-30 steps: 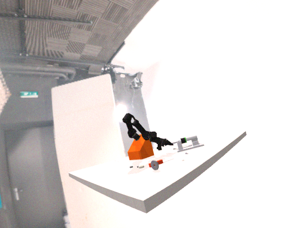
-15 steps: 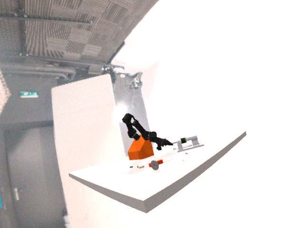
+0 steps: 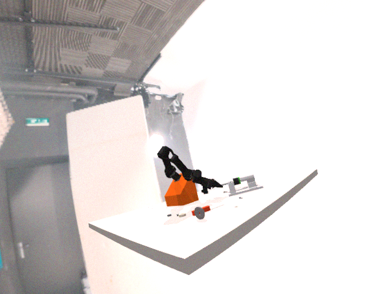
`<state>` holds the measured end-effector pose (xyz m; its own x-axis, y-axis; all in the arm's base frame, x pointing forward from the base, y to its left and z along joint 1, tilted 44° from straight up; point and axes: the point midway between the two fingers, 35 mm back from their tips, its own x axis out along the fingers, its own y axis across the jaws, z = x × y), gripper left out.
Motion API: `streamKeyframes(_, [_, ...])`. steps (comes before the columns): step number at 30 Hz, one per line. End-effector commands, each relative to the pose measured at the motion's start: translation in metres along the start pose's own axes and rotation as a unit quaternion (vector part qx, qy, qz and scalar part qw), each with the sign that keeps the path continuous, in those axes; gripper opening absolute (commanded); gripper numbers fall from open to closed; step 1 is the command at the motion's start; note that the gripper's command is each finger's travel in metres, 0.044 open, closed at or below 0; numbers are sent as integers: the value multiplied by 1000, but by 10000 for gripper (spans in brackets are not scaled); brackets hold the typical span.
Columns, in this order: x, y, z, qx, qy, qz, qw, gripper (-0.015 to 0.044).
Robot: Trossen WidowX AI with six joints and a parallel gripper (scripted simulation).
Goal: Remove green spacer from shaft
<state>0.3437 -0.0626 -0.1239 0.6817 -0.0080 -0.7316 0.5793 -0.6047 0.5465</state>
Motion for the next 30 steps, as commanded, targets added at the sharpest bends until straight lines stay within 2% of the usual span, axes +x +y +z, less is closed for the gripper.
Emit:
streamKeyframes(1, [-1,0,1,-2,0,0,1000,0])
streamKeyframes(30, [-4,0,2,-2,-1,0,1000,0])
